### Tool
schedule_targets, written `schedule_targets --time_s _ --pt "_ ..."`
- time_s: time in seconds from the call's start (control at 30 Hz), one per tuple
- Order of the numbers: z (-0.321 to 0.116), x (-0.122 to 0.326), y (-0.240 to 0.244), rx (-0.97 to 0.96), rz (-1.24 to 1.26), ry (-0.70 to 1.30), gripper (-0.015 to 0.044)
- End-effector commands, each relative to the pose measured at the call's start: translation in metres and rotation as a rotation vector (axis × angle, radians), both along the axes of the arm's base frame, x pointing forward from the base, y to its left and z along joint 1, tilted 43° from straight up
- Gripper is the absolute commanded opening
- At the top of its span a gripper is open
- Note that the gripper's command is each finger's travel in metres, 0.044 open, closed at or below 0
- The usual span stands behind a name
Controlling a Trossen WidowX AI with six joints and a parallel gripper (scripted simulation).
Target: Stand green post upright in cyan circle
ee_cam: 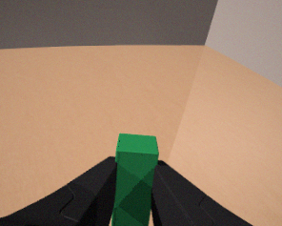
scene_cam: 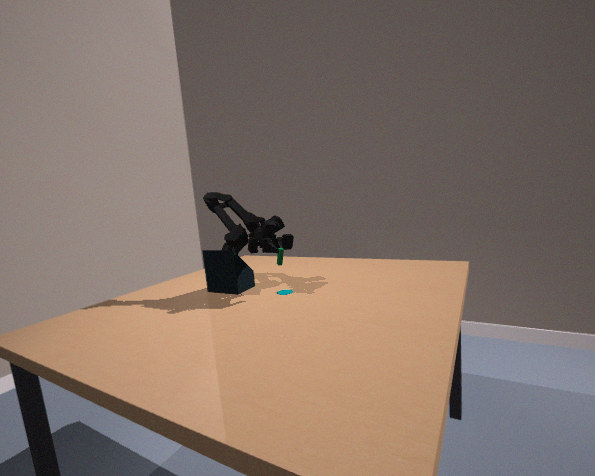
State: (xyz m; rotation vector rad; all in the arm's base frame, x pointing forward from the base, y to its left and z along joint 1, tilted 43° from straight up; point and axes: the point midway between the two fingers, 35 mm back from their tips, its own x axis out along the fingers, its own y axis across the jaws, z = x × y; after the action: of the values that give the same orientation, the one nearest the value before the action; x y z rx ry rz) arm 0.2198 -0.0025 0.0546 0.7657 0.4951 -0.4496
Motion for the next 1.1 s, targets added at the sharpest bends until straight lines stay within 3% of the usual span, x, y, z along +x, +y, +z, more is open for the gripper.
schedule_targets --time_s 0.0,1.07 --pt "0.0014 -0.0007 -0.0007 0.013 -0.019 -0.037 0.0023" --pt "0.0025 -0.0002 0.0013 0.043 -0.052 -0.108 0.0023"
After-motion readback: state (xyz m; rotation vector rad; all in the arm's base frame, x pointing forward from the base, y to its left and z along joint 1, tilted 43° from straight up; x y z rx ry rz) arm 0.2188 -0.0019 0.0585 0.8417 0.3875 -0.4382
